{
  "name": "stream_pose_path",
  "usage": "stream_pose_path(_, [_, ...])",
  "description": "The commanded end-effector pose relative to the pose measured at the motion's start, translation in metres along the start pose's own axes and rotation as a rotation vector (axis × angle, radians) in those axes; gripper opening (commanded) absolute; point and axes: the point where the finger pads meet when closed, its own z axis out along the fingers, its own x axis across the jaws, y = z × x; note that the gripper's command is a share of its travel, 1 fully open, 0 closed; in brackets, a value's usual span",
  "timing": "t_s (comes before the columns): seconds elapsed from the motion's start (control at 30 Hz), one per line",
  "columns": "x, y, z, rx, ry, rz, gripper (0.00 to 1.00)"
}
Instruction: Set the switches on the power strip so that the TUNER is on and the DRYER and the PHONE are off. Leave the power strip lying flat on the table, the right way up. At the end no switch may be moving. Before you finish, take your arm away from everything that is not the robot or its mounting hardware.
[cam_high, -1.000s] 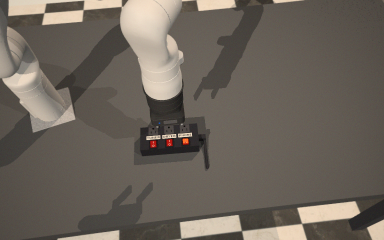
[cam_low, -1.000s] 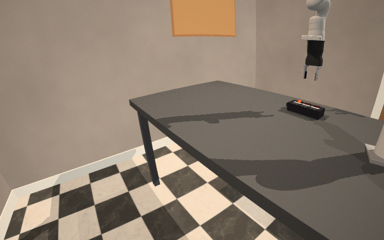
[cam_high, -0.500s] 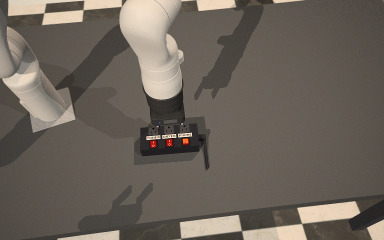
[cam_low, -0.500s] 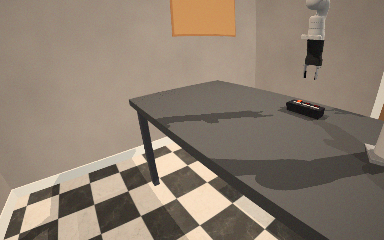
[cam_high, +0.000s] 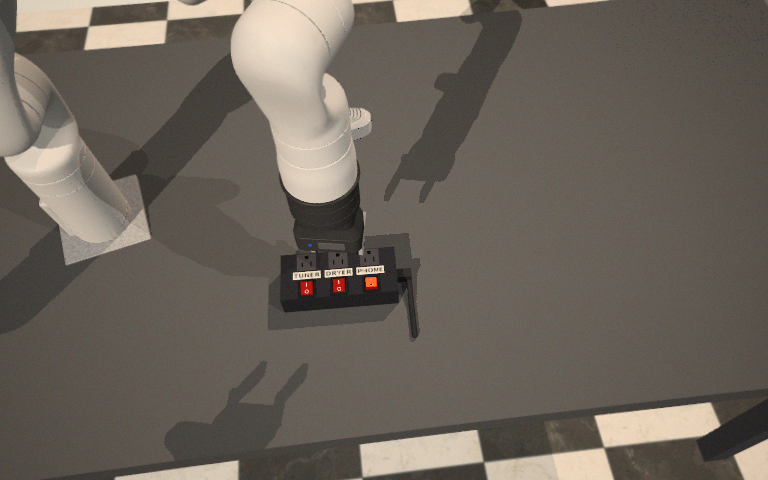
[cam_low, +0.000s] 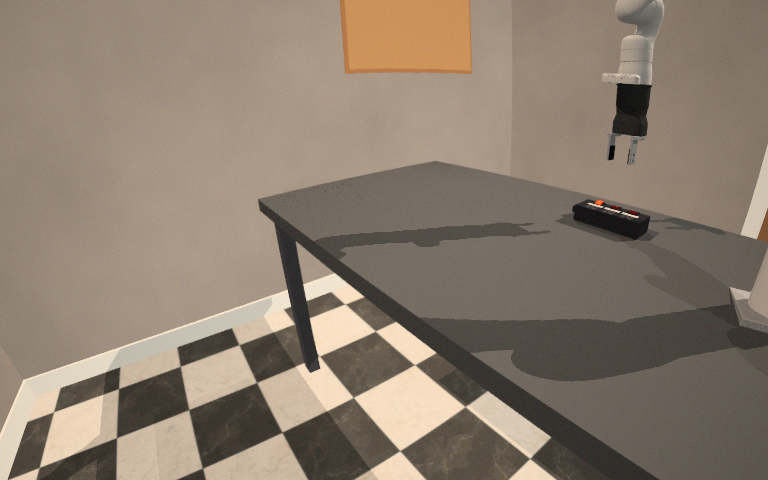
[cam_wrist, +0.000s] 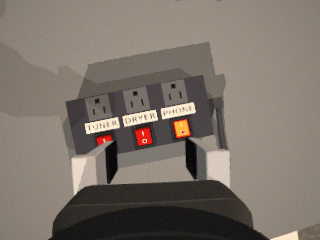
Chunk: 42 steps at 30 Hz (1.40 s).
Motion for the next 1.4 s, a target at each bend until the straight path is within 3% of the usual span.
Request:
stream_pose_path(0.0, [-0.003, -0.003, 0.003, 0.001, -0.002, 0.046, 1.00])
stream_pose_path(0.17, [-0.005, -0.005, 0.007, 0.002, -0.003, 0.137, 1.00])
stream_pose_path(1.1, [-0.041, -0.005, 0.049, 0.005, -0.004, 1.133, 1.00])
stream_pose_path(1.37, [-0.048, -0.003, 0.054, 0.004, -0.002, 1.287, 1.00])
